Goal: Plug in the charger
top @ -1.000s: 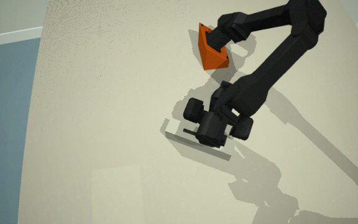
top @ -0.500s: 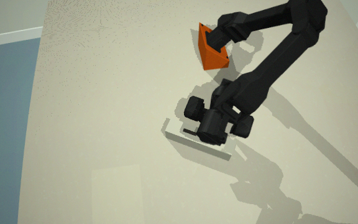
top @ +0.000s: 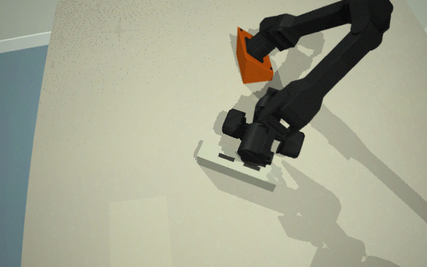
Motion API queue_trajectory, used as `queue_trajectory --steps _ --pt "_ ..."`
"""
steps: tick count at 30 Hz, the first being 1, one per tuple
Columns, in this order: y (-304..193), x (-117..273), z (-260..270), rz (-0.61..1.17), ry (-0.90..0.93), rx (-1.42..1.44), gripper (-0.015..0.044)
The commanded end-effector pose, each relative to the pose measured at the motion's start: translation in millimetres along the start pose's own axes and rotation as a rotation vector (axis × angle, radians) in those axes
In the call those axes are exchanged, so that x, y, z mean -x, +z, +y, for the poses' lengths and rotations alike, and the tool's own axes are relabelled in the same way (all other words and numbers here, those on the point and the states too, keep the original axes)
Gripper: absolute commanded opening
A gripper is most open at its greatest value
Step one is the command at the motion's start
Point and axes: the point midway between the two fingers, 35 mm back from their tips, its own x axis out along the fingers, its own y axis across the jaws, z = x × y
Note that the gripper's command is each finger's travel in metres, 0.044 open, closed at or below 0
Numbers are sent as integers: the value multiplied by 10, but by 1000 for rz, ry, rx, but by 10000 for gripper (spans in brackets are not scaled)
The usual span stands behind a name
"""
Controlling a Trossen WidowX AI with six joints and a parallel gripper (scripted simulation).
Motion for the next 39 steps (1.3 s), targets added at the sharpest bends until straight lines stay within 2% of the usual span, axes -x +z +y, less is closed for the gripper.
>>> queue_trajectory --steps 1,31,39 --pt "-51 5 16 -4 1 -1 440" --pt "-343 -28 -14 -7 -2 -1 440" --pt "-229 503 -2 -412 -5 1 440"
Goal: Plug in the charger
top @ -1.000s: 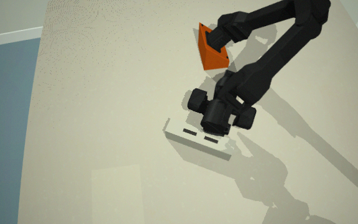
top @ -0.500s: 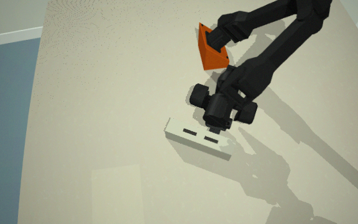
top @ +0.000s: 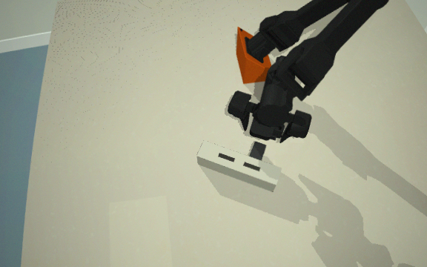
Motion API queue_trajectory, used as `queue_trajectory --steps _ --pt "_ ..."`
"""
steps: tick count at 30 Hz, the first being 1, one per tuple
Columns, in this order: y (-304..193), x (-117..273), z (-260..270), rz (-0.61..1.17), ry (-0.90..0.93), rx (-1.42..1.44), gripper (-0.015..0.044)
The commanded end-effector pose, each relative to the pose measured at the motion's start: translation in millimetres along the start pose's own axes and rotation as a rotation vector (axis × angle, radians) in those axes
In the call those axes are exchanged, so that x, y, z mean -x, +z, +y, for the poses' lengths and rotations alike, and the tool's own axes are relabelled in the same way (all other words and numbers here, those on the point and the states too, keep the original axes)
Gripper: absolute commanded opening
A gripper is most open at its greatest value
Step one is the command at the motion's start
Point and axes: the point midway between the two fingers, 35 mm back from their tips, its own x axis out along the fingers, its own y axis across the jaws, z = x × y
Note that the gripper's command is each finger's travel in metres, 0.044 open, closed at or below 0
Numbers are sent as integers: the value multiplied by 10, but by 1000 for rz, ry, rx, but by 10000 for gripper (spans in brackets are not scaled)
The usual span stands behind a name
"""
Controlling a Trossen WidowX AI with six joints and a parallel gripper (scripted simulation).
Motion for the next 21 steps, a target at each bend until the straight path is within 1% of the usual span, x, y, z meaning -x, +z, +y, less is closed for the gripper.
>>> queue_trajectory --steps 1,3,5,21 --pt "93 249 0 -194 0 -7 440" --pt "137 382 -1 -297 4 -11 440" --pt "151 431 -2 -335 6 -13 440" --pt "151 431 -2 -335 6 -13 440"
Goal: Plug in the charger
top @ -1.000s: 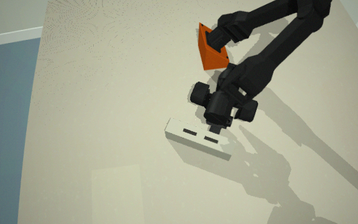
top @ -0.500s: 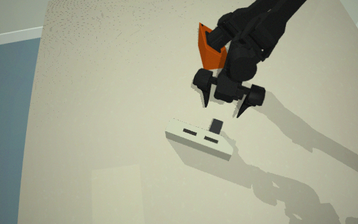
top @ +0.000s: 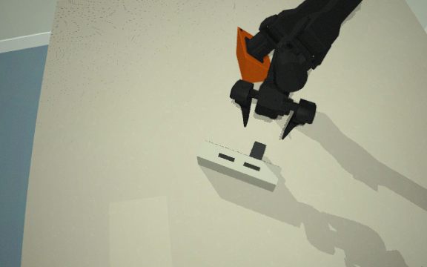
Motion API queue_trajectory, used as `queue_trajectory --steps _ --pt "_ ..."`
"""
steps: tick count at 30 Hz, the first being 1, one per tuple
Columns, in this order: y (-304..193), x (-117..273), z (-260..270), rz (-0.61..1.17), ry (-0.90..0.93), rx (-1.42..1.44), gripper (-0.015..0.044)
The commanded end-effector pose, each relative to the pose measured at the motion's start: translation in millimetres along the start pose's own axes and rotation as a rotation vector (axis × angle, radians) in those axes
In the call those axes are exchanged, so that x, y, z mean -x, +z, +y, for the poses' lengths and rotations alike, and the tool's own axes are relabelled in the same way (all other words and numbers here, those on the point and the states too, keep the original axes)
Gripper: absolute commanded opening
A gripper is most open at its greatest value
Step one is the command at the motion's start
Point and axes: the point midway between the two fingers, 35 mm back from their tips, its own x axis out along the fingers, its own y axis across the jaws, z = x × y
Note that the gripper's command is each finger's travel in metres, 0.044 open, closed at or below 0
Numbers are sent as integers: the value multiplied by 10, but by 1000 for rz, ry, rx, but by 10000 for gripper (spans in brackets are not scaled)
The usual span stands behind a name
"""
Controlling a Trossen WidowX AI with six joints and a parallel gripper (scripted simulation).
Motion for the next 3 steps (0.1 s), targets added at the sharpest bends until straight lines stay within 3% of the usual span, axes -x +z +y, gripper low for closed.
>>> queue_trajectory --steps 1,3 --pt "5 9 0 -6 -3 -3 440" --pt "5 9 0 -6 -3 -3 440"
